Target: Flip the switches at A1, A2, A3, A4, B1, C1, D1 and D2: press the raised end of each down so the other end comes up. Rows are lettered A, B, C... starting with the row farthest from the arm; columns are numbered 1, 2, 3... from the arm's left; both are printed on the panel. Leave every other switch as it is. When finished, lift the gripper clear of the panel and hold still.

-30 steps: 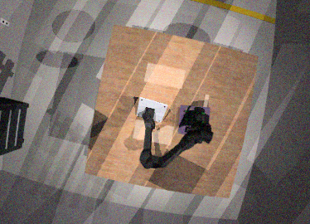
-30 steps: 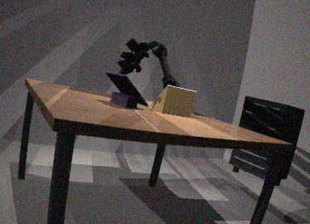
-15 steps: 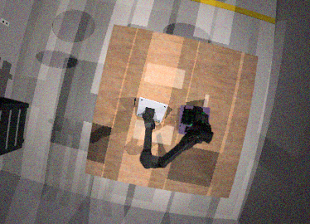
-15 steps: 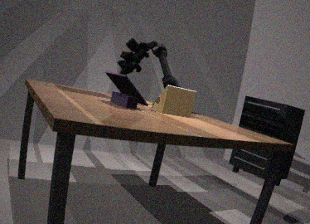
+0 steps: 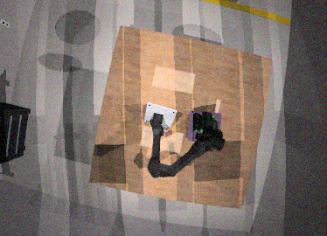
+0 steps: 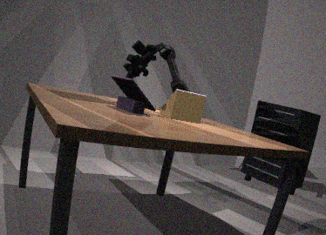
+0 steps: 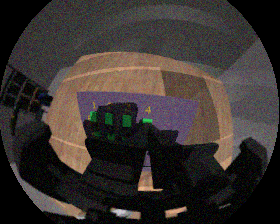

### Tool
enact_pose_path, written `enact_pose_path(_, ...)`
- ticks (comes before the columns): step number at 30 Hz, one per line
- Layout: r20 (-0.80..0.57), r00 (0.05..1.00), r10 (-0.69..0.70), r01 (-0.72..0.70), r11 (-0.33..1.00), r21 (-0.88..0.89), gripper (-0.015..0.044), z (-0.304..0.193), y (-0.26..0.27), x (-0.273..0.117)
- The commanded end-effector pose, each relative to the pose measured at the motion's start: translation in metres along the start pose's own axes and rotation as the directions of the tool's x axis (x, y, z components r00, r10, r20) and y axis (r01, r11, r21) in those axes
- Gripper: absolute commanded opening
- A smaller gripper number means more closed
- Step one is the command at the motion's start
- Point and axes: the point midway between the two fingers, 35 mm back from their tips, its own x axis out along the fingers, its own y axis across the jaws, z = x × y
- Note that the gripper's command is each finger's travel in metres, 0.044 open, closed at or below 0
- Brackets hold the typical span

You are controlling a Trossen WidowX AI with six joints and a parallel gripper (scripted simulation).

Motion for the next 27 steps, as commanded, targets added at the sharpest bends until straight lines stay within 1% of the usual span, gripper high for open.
enact_pose_path(1,0.001,1.0,0.004,-0.004,1.0,-0.002,0.0,0.0002,0.0009,0.0009)
enact_pose_path(27,0.002,1.0,0.004,-0.004,1.0,-0.002,0.0,0.0003,0.0008,0.0044)
